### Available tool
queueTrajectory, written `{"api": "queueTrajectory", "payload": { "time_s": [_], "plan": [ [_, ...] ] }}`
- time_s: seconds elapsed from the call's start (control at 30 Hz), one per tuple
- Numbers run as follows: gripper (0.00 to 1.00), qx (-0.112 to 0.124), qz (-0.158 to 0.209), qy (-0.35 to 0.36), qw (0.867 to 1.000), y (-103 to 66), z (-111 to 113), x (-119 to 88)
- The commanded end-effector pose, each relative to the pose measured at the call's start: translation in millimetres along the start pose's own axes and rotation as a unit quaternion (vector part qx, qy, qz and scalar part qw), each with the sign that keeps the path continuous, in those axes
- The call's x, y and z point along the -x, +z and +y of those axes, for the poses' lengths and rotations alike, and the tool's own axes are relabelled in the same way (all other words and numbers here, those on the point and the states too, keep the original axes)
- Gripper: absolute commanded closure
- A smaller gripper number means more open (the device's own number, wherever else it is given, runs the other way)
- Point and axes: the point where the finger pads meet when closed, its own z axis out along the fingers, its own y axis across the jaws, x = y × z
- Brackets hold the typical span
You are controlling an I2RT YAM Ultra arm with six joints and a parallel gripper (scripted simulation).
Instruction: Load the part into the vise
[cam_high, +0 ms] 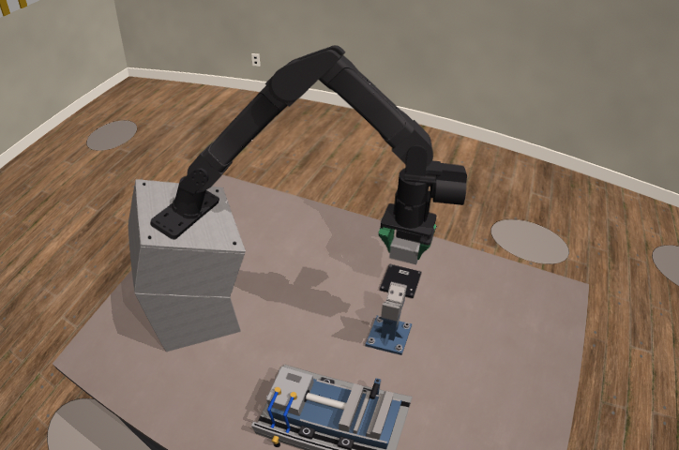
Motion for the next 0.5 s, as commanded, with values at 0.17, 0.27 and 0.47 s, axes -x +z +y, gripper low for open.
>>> {"api": "queueTrajectory", "payload": {
  "time_s": [0.17,0.27,0.47],
  "plan": [
    [1.00,-0.011,-0.009,-0.005,1.000,-10.1,-2.6,-26.4],
    [1.00,-0.012,-0.009,-0.005,1.000,-10.4,-2.9,-34.2],
    [1.00,-0.005,-0.009,-0.003,1.000,-10.6,0.5,-43.6]
  ]
}}
